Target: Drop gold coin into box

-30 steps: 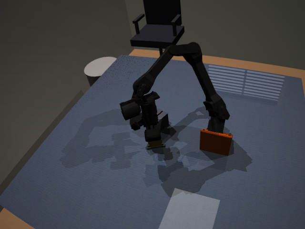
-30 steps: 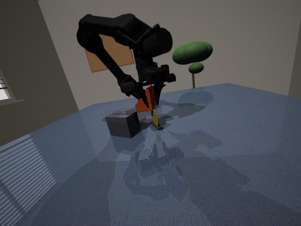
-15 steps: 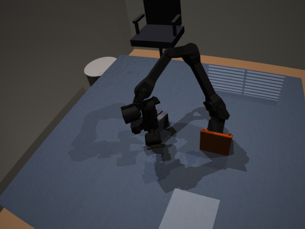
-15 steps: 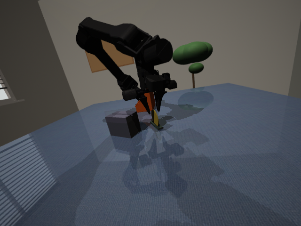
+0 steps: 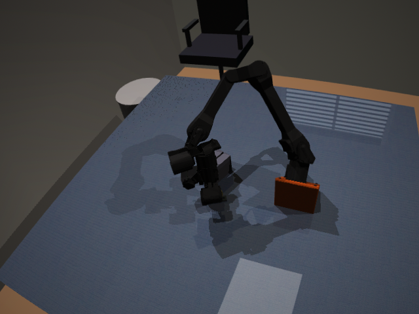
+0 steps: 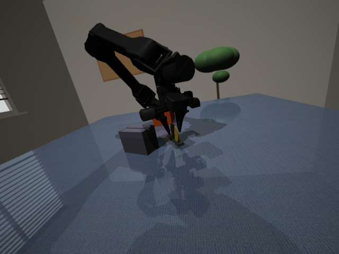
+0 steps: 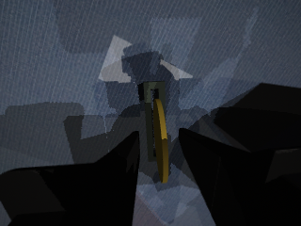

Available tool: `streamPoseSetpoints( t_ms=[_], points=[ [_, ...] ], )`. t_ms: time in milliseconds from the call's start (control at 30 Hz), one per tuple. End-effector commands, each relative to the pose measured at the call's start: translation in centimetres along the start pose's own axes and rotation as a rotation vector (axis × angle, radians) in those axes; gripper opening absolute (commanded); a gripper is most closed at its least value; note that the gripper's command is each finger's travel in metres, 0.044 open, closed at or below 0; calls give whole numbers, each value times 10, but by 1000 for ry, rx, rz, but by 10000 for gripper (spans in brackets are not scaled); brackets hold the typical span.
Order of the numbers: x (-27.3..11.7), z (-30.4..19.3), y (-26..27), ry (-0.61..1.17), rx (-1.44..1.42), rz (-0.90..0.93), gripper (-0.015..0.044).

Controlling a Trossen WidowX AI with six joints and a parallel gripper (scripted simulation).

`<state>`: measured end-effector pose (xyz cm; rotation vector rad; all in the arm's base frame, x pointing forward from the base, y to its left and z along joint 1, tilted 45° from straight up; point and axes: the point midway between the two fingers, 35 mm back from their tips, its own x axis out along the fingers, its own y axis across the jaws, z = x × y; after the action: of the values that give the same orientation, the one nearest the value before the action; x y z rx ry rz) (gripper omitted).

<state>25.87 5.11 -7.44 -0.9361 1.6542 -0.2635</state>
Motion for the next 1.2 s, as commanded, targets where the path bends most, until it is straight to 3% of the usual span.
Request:
streamPoseSetpoints(
  t_ms=[0, 300, 500, 1167],
  points=[
    [8, -1, 0, 3, -9, -7, 161],
    [20, -2, 0, 4, -11, -11, 161],
    [20, -2, 0, 4, -11, -11, 3],
    [3, 2, 2, -5, -36, 9, 0]
  ],
)
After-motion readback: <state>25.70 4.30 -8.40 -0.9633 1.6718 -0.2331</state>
